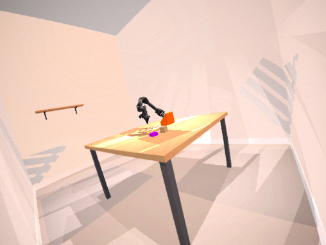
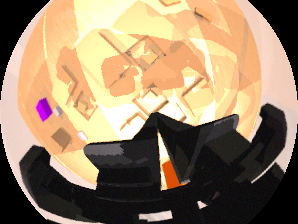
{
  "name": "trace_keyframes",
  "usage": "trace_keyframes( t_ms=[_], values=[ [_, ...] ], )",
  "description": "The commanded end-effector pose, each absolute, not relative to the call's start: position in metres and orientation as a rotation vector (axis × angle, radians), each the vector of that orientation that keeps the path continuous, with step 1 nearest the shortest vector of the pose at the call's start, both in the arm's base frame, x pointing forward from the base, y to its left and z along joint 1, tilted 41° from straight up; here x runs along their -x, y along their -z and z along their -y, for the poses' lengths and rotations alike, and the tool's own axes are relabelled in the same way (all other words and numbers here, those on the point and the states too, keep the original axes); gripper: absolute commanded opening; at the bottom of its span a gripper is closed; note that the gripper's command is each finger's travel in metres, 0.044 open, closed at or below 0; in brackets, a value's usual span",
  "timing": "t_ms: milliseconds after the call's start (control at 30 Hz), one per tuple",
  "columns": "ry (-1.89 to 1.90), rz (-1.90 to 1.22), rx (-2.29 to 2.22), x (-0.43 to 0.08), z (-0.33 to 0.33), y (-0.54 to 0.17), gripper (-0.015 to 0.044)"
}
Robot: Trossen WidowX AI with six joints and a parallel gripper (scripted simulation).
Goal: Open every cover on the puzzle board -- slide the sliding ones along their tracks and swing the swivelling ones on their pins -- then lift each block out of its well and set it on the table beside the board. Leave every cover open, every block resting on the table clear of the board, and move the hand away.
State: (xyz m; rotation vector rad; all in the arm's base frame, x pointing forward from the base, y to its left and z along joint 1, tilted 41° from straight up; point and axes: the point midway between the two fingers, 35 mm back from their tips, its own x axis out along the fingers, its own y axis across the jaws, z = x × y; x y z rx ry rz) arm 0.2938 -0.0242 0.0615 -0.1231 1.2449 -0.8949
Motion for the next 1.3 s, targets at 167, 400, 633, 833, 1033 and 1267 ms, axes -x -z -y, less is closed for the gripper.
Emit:
trace_keyframes(
  t_ms=[167,400,633,833,1033,1267],
  values=[
    [0.435,-1.507,0.677,-0.294,0.025,-0.063,0.0000],
    [0.435,-1.507,0.677,-0.294,0.025,-0.063,0.0000],
    [0.435,-1.507,0.677,-0.294,0.027,-0.061,0.0000],
    [0.435,-1.507,0.677,-0.296,0.041,-0.044,0.0000],
    [0.437,-1.506,0.679,-0.298,0.058,-0.026,0.0000],
    [0.437,-1.506,0.679,-0.298,0.059,-0.026,0.0000]
  ],
)
